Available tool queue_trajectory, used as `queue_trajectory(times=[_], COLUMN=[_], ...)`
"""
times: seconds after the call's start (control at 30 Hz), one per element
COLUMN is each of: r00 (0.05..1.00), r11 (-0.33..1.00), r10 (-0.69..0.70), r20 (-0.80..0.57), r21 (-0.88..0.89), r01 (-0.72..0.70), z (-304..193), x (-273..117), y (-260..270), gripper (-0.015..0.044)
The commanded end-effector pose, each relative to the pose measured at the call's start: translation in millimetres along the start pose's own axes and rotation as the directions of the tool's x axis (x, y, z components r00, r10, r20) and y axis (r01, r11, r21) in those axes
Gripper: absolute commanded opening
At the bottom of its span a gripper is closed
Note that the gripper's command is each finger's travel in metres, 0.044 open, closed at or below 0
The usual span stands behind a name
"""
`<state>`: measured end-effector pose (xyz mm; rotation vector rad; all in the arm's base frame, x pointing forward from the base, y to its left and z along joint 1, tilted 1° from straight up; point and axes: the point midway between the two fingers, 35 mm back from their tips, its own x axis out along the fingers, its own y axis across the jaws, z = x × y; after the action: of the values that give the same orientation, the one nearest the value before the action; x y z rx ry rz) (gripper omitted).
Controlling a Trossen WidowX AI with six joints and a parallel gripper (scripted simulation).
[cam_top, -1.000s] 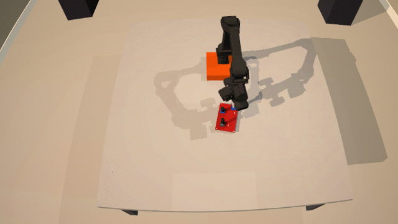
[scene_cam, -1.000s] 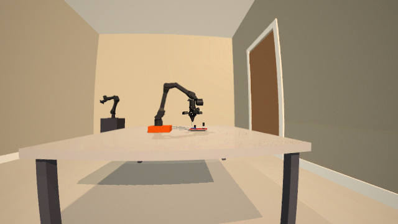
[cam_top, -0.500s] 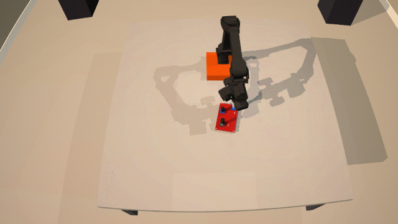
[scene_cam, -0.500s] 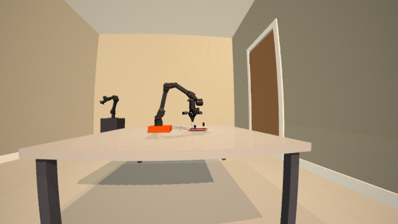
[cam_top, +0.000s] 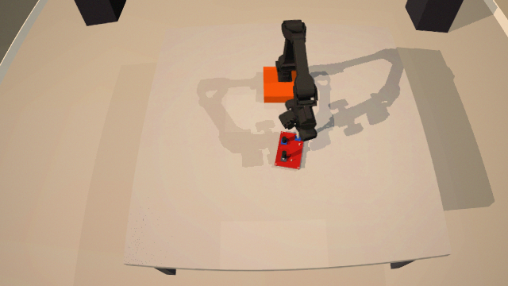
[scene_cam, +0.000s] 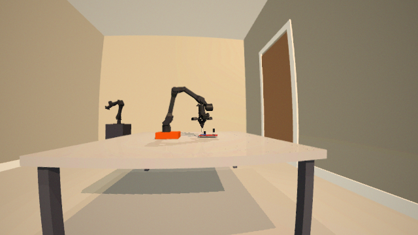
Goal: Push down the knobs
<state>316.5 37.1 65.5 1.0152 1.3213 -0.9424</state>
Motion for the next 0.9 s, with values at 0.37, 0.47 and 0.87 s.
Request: queue_trajectory(times=[0.37, 0.47, 0.87], r00=[1.000, 1.000, 1.000], r11=[1.000, 1.000, 1.000], r10=[-0.015, -0.015, -0.015], r20=[0.000, 0.000, 0.000], r21=[0.005, 0.005, 0.005], r01=[0.015, 0.015, 0.015], z=[0.5, 0.5, 0.5], x=[18.9, 20.4, 24.5], y=[0.9, 0.9, 0.8], gripper=[0.0000, 0.0000, 0.0000])
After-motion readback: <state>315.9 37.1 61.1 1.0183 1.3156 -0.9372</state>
